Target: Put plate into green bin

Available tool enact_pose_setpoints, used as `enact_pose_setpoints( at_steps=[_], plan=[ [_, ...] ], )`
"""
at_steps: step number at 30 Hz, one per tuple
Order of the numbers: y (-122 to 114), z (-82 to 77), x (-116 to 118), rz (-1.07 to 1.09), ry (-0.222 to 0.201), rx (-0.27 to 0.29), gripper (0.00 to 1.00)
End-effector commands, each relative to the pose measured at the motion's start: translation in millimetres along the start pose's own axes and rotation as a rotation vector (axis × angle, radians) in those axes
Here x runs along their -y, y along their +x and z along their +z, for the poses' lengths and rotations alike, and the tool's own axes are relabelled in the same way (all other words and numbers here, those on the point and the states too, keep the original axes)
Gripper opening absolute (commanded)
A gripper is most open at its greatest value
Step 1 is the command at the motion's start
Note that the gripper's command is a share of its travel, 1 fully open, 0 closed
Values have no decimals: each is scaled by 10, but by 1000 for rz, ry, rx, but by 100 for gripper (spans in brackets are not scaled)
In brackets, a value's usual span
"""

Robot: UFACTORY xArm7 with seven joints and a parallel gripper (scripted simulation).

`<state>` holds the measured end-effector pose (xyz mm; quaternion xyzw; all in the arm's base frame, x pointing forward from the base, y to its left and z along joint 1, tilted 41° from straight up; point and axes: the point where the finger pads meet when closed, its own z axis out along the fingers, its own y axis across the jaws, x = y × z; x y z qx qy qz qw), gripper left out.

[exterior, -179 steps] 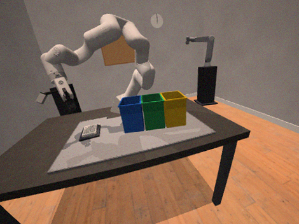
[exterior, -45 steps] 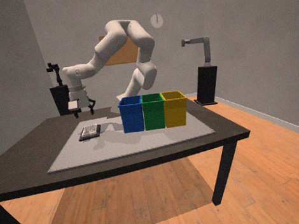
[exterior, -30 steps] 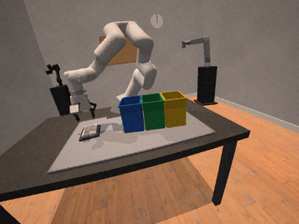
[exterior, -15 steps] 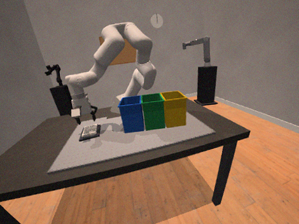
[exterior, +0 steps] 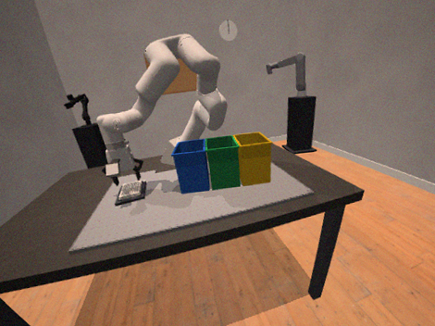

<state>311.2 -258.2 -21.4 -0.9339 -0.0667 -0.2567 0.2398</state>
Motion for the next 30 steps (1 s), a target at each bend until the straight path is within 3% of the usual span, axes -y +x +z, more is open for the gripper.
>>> enact_pose_setpoints(
  at_steps=[1,9,30],
  plan=[
    [1,47,-18,0,-5,-1,100],
    [1,147,-18,0,-5,-1,100],
    [1,197,-18,0,-5,-1,100]
  ],
)
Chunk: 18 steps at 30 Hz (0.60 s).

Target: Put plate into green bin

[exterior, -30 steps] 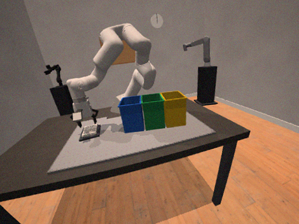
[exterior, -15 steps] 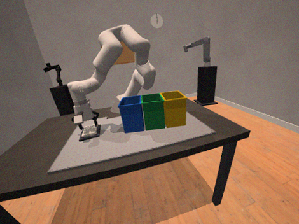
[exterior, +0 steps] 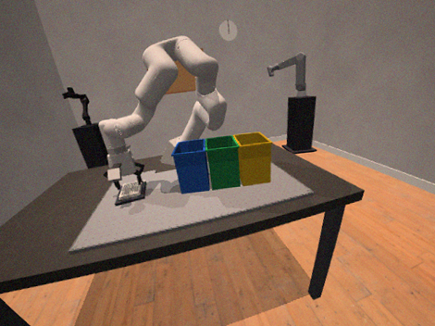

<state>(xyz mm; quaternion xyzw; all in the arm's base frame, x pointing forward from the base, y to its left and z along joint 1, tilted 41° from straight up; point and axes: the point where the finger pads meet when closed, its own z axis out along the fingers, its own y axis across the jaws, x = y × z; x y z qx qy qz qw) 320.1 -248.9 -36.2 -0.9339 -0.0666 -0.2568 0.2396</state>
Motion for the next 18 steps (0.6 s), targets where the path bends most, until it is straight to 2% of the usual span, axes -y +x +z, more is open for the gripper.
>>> enact_pose_setpoints(
  at_steps=[1,18],
  plan=[
    [0,8,-16,0,-4,-1,100],
    [0,108,-17,0,-4,-1,100]
  ],
)
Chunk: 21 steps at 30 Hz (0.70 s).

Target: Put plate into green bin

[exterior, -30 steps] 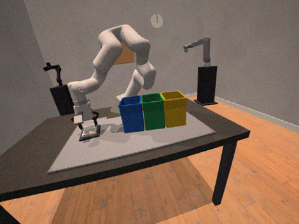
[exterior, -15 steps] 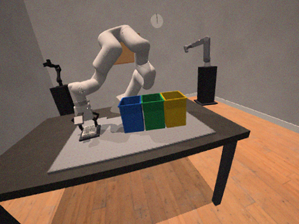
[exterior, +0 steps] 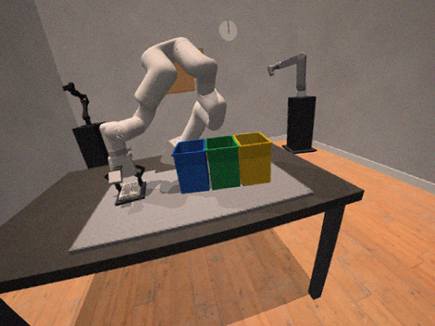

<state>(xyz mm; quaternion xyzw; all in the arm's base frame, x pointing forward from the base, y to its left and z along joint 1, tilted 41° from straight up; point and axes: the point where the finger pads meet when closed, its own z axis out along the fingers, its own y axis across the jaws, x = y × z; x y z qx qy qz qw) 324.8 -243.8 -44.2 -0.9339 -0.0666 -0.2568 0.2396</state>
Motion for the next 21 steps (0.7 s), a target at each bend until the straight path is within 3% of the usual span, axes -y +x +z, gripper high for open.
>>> enact_pose_setpoints(
  at_steps=[1,21],
  plan=[
    [1,9,-17,0,-4,-1,100],
    [1,48,-17,0,-5,-1,100]
  ],
)
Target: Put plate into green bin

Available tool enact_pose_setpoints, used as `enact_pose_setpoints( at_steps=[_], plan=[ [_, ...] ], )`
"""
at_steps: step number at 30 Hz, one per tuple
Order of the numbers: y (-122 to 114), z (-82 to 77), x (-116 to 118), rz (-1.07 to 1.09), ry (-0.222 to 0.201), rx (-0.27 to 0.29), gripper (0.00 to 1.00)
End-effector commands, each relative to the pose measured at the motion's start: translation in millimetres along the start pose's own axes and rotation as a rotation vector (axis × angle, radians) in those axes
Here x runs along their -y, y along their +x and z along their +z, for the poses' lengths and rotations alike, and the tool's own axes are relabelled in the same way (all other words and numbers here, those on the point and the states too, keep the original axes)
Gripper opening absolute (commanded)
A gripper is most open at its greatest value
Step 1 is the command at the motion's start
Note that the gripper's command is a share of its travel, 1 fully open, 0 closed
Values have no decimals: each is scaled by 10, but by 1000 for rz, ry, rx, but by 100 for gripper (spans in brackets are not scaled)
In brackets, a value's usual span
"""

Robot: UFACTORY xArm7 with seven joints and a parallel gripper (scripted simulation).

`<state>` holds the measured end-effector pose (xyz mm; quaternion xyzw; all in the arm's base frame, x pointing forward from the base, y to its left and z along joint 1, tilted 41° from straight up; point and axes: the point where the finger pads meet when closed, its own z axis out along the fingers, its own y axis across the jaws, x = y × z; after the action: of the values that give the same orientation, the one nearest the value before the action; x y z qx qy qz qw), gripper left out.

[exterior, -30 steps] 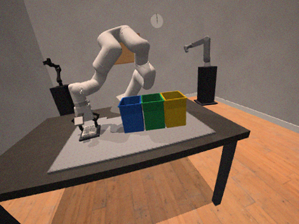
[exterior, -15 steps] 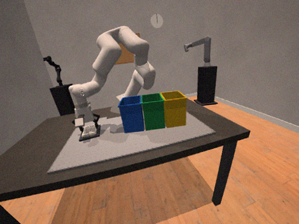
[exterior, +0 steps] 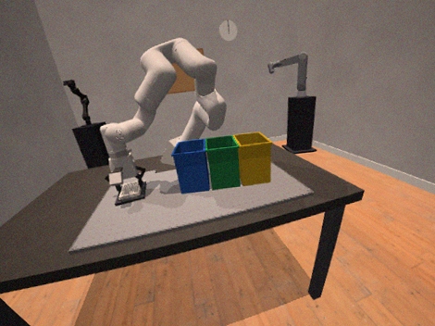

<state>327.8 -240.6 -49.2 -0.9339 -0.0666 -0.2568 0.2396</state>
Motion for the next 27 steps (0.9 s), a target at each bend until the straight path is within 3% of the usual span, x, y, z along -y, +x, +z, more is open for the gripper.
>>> enact_pose_setpoints(
  at_steps=[1,5,6,27],
  plan=[
    [1,-17,-17,1,-4,-1,100],
    [1,-17,-17,1,-5,-1,100],
    [0,-23,-16,0,-4,-1,0],
    [0,-23,-16,1,-4,-1,0]
  ],
)
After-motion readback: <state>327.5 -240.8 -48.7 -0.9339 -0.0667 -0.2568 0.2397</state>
